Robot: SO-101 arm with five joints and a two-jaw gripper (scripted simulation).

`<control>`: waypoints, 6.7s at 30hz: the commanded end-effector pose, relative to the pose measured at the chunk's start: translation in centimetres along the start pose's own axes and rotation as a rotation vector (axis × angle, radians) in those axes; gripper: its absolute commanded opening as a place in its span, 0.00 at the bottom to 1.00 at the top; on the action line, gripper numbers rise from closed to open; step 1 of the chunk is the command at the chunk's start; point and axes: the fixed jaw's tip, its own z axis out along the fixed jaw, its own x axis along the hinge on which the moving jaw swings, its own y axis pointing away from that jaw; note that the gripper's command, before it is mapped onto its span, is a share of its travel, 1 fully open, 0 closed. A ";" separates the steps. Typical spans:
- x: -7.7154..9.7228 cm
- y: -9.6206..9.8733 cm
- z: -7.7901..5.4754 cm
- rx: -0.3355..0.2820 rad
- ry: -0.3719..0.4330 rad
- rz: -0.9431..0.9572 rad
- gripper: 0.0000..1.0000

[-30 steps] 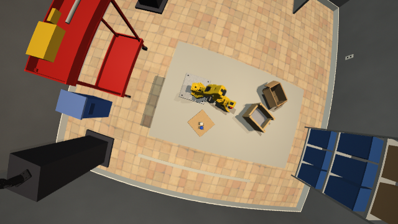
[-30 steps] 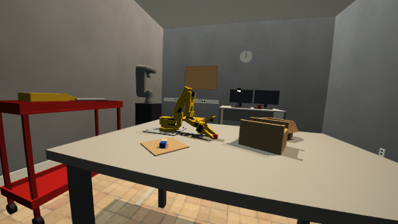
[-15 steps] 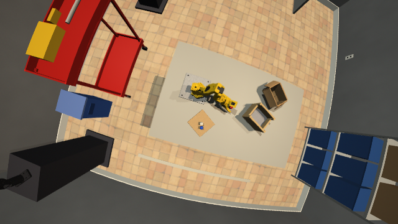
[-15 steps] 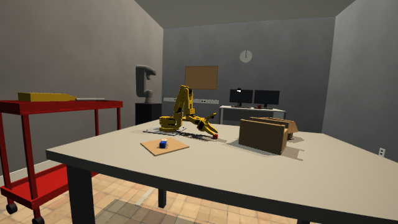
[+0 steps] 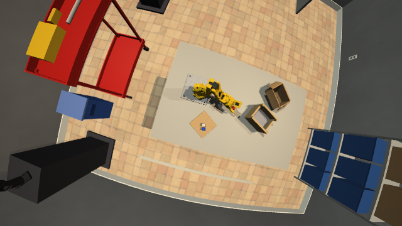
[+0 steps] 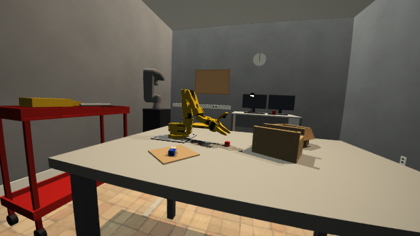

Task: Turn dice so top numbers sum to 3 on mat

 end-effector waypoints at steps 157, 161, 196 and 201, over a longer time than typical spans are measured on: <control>-3.1 -1.2 -2.8 -0.728 0.766 -1.419 0.28; -0.7 -1.2 -2.3 -0.819 0.857 -1.383 0.28; 1.8 -1.2 -2.1 -0.919 0.955 -1.341 0.28; 2.0 -1.2 -2.0 -0.919 0.955 -1.341 0.28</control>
